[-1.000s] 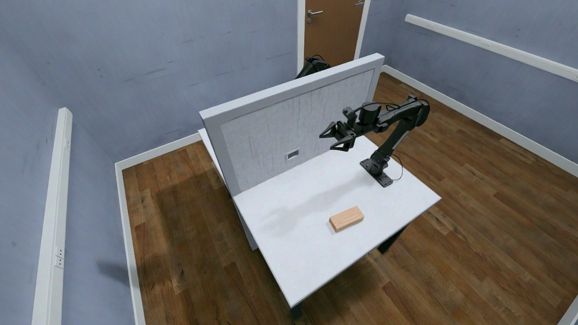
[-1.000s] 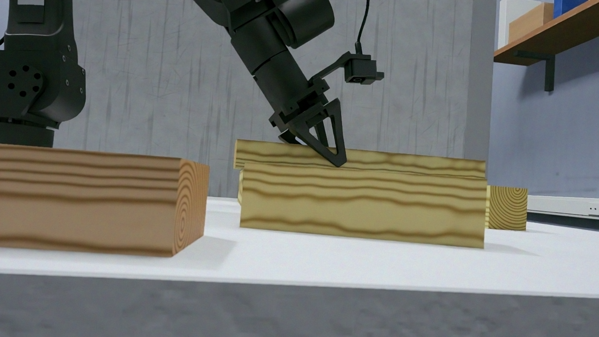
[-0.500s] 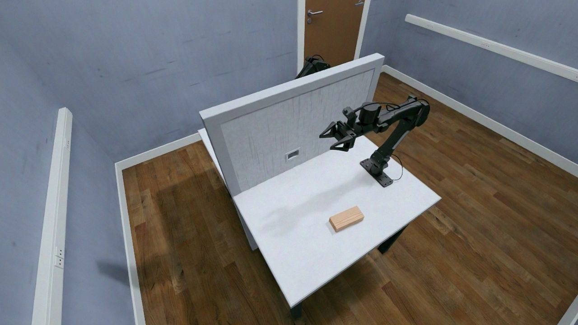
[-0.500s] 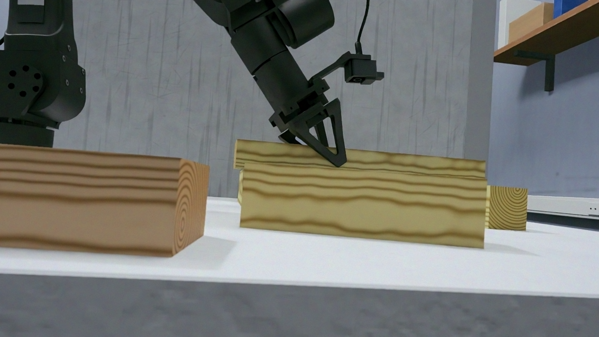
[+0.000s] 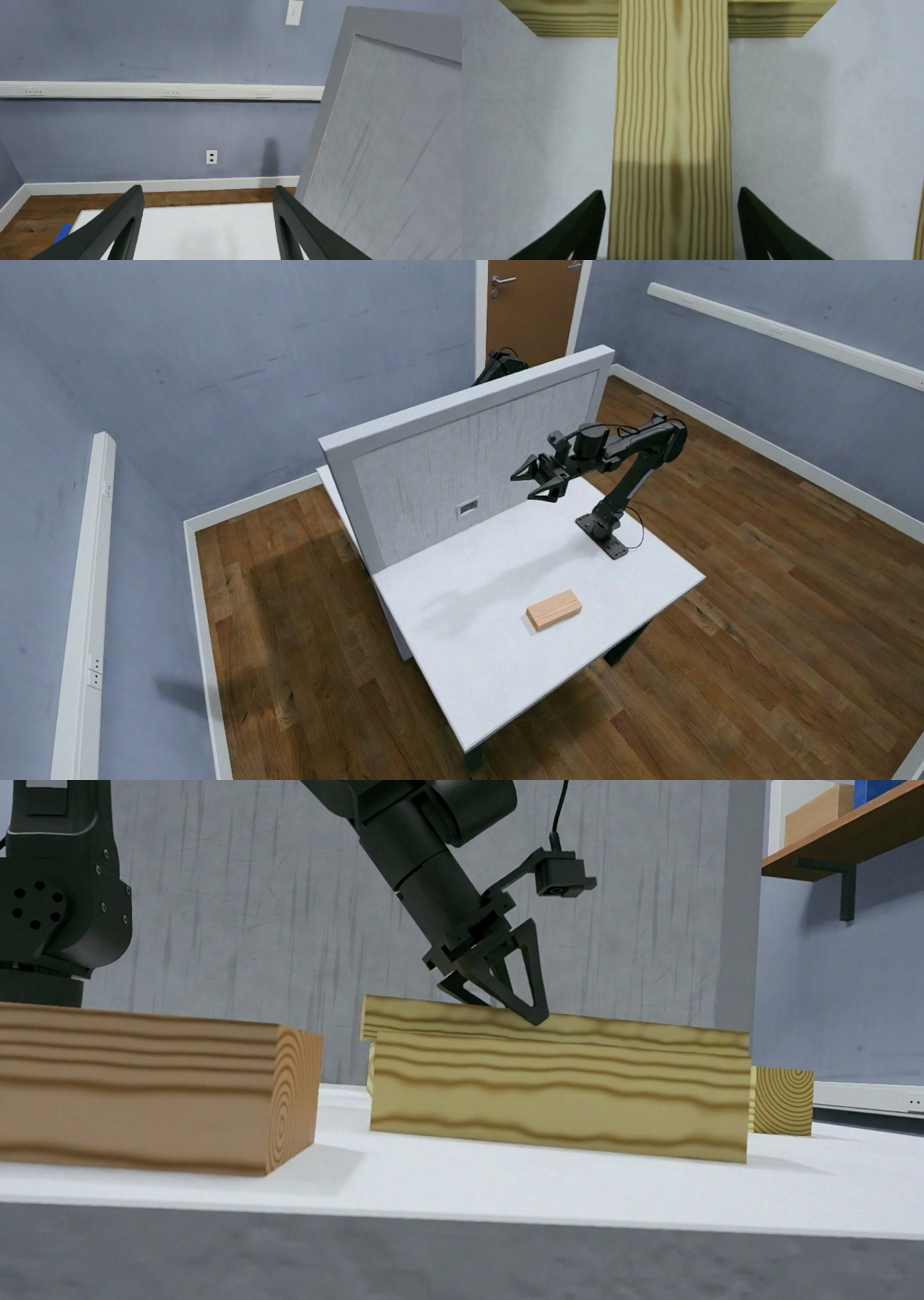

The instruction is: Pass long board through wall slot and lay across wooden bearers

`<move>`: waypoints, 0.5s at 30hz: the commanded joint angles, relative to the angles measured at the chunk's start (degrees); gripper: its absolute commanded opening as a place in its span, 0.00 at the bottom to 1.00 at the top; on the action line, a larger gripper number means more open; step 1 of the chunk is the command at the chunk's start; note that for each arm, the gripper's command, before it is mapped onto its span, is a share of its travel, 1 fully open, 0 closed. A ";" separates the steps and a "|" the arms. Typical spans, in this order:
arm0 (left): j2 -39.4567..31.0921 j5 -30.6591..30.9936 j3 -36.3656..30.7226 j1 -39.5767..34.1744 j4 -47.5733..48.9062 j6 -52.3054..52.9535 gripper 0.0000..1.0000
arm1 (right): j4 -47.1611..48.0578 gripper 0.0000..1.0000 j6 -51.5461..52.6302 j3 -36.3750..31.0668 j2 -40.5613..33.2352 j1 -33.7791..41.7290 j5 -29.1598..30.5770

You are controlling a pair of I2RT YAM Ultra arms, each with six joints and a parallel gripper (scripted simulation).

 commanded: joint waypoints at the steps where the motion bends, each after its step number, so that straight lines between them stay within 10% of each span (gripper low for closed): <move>1: -0.54 0.52 1.81 0.61 -0.38 -0.45 0.73 | 2.63 0.72 -0.12 1.51 -0.24 -0.24 -0.55; 15: -0.54 0.52 1.81 0.61 -0.38 -0.45 0.73 | -1.75 0.72 -0.08 2.47 -2.13 -0.22 -0.51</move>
